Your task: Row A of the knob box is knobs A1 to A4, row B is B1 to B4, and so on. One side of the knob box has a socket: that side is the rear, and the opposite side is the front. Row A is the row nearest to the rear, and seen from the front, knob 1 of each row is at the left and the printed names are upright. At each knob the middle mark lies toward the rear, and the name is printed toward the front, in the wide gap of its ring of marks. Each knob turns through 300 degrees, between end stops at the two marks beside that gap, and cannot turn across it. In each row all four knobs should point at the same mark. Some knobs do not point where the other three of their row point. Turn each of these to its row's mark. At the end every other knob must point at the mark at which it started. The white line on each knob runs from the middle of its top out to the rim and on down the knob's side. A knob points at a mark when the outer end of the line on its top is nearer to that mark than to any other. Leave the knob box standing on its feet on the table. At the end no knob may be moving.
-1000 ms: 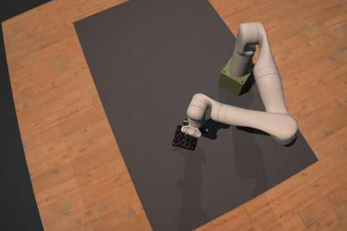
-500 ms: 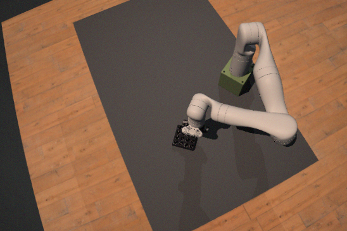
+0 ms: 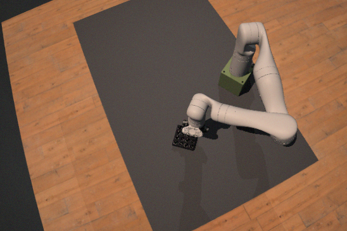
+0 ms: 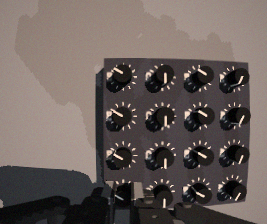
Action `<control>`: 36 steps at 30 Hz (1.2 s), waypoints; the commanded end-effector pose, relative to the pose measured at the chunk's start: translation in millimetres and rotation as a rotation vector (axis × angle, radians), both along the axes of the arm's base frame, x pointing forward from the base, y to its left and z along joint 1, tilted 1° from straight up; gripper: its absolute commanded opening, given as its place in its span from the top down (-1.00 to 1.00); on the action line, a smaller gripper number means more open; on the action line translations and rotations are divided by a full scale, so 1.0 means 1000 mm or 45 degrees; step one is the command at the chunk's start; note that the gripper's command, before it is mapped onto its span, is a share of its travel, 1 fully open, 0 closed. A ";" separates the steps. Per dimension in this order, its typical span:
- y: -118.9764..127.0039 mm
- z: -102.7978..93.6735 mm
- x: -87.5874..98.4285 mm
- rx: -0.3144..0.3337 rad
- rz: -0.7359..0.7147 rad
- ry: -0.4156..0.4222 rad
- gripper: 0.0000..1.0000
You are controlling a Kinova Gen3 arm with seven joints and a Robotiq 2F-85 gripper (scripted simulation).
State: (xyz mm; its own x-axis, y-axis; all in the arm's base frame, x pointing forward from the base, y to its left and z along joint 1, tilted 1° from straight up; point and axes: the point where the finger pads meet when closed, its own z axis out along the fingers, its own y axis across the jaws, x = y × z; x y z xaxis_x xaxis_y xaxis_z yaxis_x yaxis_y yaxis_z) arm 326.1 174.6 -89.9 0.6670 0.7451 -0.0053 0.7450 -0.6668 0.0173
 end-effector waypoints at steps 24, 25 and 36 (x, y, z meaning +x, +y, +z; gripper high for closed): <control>0.000 0.000 0.000 0.001 0.000 -0.001 0.62; 0.000 0.000 0.000 0.001 0.000 -0.001 0.62; 0.000 0.001 0.000 0.001 0.000 -0.001 0.62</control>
State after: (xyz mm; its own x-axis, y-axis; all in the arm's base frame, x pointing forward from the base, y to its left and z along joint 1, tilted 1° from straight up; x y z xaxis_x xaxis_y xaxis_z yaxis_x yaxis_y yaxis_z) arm 326.0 174.5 -89.9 0.6667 0.7453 -0.0056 0.7452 -0.6666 0.0173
